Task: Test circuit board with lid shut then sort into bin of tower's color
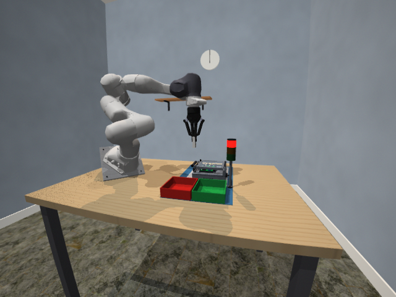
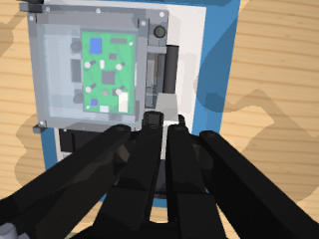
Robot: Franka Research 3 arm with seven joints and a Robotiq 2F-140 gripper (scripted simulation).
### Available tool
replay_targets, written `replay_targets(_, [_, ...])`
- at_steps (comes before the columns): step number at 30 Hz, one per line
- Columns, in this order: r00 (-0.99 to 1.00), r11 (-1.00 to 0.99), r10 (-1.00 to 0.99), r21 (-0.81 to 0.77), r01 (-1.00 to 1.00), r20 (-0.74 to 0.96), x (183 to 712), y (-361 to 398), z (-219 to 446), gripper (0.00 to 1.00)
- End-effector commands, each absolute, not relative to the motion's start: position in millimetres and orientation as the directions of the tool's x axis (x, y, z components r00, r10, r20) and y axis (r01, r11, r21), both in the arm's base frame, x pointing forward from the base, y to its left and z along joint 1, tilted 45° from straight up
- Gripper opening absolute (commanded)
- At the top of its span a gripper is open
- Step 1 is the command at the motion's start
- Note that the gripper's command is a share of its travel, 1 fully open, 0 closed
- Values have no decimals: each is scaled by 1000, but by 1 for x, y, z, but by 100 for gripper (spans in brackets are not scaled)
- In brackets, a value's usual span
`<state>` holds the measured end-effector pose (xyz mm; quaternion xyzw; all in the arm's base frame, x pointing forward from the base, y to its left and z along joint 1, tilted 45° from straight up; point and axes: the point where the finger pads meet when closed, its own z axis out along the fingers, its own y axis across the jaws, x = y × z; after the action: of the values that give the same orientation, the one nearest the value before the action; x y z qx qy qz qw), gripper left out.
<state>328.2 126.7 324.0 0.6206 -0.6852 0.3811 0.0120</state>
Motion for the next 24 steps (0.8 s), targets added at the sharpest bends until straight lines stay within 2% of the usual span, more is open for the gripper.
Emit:
replay_targets(1, [-238,-52,-840,-509,-859,488,327,127,324,0])
replay_targets(24, [-238,-52,-840,-509,-859,488,348,187,291,0])
